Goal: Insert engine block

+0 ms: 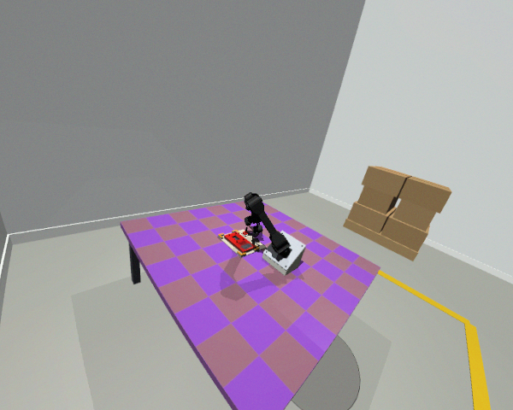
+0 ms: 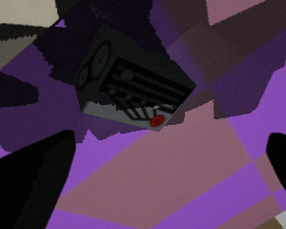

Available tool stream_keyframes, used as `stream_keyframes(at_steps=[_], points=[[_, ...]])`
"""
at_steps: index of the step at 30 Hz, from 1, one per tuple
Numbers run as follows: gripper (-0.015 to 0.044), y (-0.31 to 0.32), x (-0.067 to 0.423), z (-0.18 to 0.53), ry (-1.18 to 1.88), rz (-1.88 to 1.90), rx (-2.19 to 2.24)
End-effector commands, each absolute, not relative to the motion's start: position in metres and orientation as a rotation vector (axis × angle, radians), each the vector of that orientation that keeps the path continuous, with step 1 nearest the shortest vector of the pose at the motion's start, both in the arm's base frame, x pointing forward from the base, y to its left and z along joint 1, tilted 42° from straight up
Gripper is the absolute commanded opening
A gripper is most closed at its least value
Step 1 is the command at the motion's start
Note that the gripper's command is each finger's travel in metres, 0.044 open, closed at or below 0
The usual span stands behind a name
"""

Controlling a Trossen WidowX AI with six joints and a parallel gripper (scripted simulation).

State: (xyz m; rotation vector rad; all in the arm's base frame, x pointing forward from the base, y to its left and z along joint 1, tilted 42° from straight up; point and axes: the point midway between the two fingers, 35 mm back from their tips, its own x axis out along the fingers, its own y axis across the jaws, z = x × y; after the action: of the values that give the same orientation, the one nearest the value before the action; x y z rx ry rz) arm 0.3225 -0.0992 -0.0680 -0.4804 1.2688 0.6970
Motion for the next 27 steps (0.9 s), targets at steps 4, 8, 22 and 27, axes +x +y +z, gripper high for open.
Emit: stream_keyframes(at_steps=[4, 8, 22, 27], points=[[0.0440, -0.104, 0.323, -0.068, 1.328, 0.598, -0.264], [0.0440, -0.106, 0.323, -0.067, 1.362, 0.536, -0.135], [0.0440, -0.115, 0.323, -0.063, 1.466, 0.303, 0.318], [0.0440, -0.118, 0.323, -0.060, 1.498, 0.215, 0.480]])
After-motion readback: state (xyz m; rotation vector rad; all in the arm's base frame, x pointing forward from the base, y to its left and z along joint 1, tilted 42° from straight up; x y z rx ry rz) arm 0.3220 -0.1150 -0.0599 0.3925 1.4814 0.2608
